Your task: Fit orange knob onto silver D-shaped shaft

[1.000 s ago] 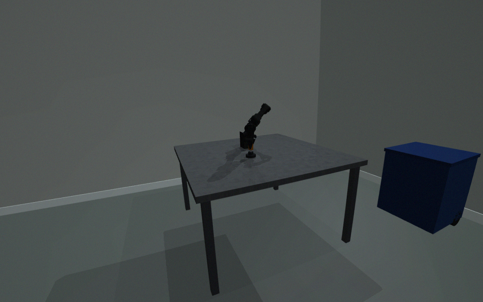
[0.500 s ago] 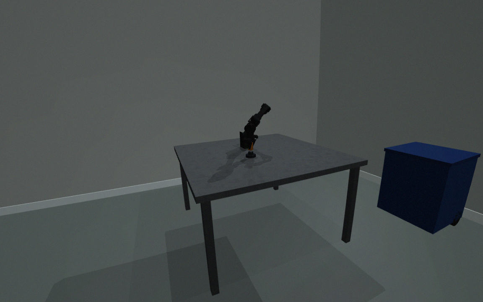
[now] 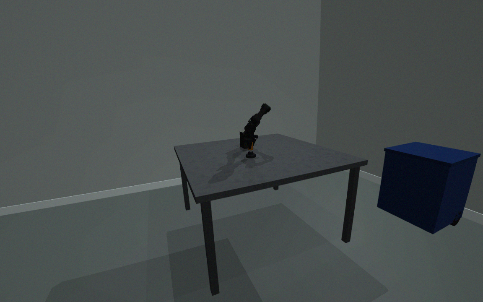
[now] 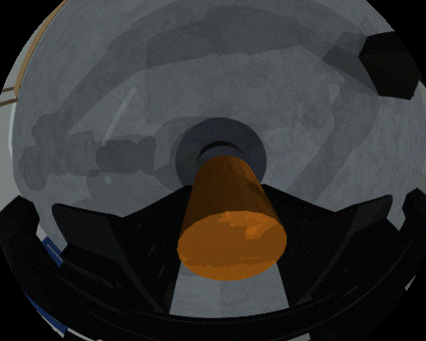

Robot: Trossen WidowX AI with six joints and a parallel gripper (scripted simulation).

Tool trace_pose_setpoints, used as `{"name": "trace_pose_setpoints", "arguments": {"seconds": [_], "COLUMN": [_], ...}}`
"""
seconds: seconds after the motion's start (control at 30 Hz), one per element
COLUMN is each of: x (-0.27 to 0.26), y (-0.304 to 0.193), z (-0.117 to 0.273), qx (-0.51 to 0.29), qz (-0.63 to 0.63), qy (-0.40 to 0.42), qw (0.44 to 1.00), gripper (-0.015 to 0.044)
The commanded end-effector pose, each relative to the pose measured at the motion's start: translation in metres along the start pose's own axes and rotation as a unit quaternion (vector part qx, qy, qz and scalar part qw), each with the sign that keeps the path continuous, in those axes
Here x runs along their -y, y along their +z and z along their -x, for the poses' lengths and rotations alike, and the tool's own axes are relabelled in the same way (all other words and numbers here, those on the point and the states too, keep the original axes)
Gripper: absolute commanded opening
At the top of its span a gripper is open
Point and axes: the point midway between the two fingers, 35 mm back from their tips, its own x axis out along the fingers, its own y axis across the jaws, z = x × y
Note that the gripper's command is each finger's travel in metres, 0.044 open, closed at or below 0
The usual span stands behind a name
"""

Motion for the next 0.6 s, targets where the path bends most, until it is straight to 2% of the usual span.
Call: {"name": "trace_pose_setpoints", "arguments": {"seconds": [0.0,0.23,0.57], "x": [-0.0008,-0.0016,-0.0014], "y": [-0.0011,0.0001,-0.0001], "z": [0.0035,0.0029,-0.0008], "qx": [-0.003,-0.004,-0.004], "qz": [0.001,-0.098,-0.104], "qy": [0.001,0.001,0.001], "qw": [1.000,0.995,0.995], "gripper": [0.0000,0.0000,0.0000]}}
